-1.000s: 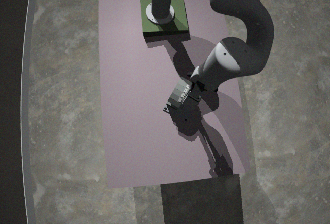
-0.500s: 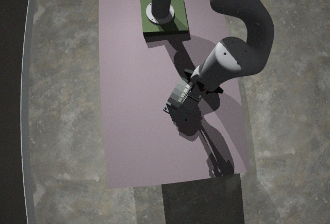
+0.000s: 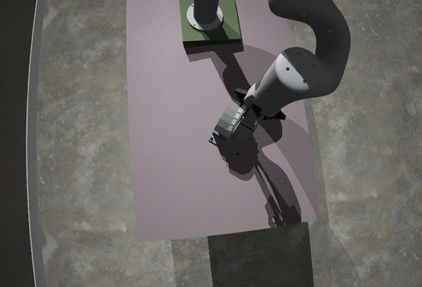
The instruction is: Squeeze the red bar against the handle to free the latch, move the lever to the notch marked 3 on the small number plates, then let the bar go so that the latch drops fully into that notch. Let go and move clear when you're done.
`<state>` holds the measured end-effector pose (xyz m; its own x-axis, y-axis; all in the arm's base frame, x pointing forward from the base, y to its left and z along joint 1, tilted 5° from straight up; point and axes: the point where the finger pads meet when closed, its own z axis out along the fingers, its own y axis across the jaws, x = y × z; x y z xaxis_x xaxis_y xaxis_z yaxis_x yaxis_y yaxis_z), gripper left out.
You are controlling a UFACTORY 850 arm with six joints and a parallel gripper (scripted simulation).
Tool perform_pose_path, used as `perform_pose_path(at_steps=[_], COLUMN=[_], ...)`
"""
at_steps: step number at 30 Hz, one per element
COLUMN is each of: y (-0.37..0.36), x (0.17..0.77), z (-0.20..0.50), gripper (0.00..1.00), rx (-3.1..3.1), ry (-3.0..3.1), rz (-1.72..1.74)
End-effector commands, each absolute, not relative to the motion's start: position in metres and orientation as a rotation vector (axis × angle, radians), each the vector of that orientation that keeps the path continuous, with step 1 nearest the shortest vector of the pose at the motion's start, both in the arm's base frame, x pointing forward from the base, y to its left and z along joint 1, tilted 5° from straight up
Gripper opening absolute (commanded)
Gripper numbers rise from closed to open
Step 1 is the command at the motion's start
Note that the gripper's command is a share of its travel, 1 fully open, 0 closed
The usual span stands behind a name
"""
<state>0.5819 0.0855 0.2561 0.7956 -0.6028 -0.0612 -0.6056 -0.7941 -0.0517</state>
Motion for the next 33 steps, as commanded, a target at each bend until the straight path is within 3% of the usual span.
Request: perform_pose_path(at_steps=[1, 33], y=[0.0856, 0.0849], x=[0.5826, 0.5827], z=[0.2571, 0.2658], gripper=[1.0, 1.0], rx=[-2.911, -2.911], ry=[0.981, 0.981], rz=[0.061, 0.061])
